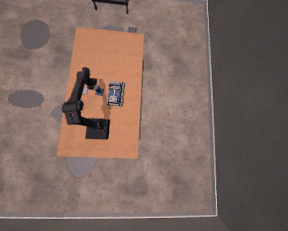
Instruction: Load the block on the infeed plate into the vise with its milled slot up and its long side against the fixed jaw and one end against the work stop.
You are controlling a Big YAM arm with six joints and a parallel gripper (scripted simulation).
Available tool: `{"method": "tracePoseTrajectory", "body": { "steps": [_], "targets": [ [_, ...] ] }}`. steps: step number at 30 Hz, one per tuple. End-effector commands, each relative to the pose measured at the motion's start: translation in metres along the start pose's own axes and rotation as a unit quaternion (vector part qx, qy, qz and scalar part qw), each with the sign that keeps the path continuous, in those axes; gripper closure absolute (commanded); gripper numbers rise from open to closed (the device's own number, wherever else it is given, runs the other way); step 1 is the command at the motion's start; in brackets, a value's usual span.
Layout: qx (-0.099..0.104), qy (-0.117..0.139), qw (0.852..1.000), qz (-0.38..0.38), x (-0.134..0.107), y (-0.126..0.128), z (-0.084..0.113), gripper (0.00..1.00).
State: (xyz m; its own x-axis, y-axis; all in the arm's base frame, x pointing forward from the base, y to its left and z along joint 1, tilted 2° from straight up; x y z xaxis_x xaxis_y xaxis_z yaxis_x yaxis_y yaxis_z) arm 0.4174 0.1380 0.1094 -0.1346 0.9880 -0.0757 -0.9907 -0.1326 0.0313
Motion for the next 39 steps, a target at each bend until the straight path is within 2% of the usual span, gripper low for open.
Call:
{"method": "tracePoseTrajectory", "body": {
  "steps": [1, 3, 5, 6, 7, 20, 22, 23, 24, 37, 39],
  "targets": [
    [-0.012, 0.010, 1.000, -0.004, 0.012, -0.016, 0.012, 0.19],
    [-0.011, 0.022, 1.000, -0.004, 0.014, -0.016, 0.012, 0.19],
    [-0.011, 0.022, 1.000, -0.004, 0.014, -0.016, 0.012, 0.19],
    [-0.005, 0.029, 1.000, -0.003, 0.014, -0.011, 0.008, 0.19],
    [-0.010, 0.034, 0.999, -0.004, 0.015, -0.016, 0.012, 0.19],
    [-0.003, 0.107, 0.994, -0.005, 0.024, -0.016, 0.010, 0.19],
    [-0.003, 0.107, 0.994, -0.005, 0.024, -0.016, 0.010, 0.19],
    [0.002, 0.114, 0.993, -0.004, 0.023, -0.012, 0.007, 0.19],
    [-0.002, 0.118, 0.993, -0.005, 0.025, -0.016, 0.010, 0.19],
    [0.004, 0.185, 0.983, -0.005, 0.032, -0.015, 0.006, 0.19],
    [0.004, 0.185, 0.983, -0.005, 0.032, -0.015, 0.006, 0.19]
  ]
}}
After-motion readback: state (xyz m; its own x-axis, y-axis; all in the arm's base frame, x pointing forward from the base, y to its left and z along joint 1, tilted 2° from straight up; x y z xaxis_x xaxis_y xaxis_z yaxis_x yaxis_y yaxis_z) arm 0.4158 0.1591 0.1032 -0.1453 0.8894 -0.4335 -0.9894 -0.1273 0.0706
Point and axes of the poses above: the point where the finger pads meet when closed, its own z axis back along the fingers, its own y axis across the jaws, x = y × z, the point moved 5 cm from there along z, back along the fingers, and after that the axes turned 5 degrees about z, right-handed, at the moved point
